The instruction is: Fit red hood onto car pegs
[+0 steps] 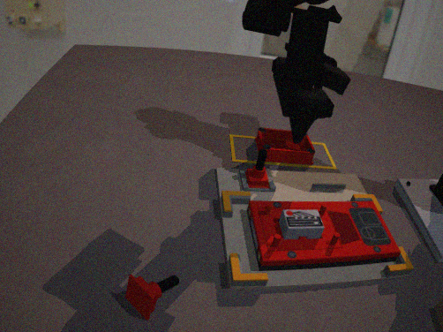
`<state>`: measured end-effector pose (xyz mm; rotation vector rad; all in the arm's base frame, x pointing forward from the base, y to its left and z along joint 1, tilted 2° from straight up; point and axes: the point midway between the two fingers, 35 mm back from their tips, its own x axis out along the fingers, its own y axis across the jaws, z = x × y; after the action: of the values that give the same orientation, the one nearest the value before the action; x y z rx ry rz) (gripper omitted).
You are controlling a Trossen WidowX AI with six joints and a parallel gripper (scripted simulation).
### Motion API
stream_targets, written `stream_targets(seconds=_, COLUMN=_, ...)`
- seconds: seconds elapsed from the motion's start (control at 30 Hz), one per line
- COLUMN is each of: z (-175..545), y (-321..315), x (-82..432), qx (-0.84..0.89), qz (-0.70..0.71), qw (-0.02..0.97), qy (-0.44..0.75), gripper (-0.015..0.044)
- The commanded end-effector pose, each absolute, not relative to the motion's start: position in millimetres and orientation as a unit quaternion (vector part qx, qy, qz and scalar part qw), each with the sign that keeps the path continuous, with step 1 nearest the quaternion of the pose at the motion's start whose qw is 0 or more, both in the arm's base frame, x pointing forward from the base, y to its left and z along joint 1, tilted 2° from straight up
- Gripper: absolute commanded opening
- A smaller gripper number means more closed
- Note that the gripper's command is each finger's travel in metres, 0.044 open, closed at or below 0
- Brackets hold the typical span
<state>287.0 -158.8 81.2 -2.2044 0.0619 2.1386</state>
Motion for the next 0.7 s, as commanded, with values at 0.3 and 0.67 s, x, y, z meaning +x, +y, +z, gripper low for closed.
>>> stream_targets(seconds=0.3, z=124, y=-160, x=288, qx=-0.73, qz=0.683, qw=0.029, qy=0.027, gripper=0.044)
stream_targets(seconds=0.67, z=120, y=-162, x=289, qx=-0.751, qz=0.658, qw=-0.042, qy=-0.04, gripper=0.044)
